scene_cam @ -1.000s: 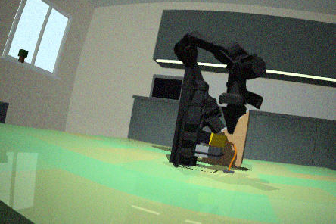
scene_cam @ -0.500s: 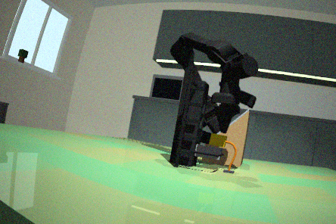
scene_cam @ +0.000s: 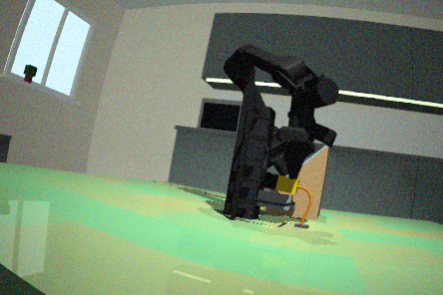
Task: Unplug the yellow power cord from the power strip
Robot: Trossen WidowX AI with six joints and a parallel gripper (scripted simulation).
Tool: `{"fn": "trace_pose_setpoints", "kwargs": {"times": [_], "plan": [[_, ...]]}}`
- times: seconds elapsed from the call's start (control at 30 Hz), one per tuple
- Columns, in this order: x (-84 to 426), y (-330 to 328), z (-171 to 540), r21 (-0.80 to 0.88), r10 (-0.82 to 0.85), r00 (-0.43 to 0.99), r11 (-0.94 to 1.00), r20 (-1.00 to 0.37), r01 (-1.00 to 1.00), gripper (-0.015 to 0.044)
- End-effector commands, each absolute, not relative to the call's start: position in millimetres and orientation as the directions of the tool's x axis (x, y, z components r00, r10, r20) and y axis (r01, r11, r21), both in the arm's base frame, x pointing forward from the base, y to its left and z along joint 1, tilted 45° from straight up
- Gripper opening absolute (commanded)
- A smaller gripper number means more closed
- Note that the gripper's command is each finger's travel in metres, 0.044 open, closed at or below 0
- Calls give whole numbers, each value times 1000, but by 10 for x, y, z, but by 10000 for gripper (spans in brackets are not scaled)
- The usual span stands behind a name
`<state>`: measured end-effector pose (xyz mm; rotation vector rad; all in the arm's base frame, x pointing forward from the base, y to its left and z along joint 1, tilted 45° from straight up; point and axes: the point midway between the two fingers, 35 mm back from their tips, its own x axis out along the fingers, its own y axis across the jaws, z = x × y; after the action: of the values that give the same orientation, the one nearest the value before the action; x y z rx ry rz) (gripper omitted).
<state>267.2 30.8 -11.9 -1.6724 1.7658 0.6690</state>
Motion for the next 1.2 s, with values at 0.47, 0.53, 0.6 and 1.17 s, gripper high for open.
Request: {"fn": "trace_pose_setpoints", "kwargs": {"times": [0.47, 0.53, 0.6, 1.17], "plan": [[2668, 290, -133, -47, -689, -19, 76, -725, -996, 28], [2668, 292, -135, -47, -689, -19, 76, -725, -996, 0], [2671, 302, -143, -47, -689, -18, 76, -725, -996, 0], [2714, 501, -308, -45, -687, -18, 74, -726, -996, 0]]}}
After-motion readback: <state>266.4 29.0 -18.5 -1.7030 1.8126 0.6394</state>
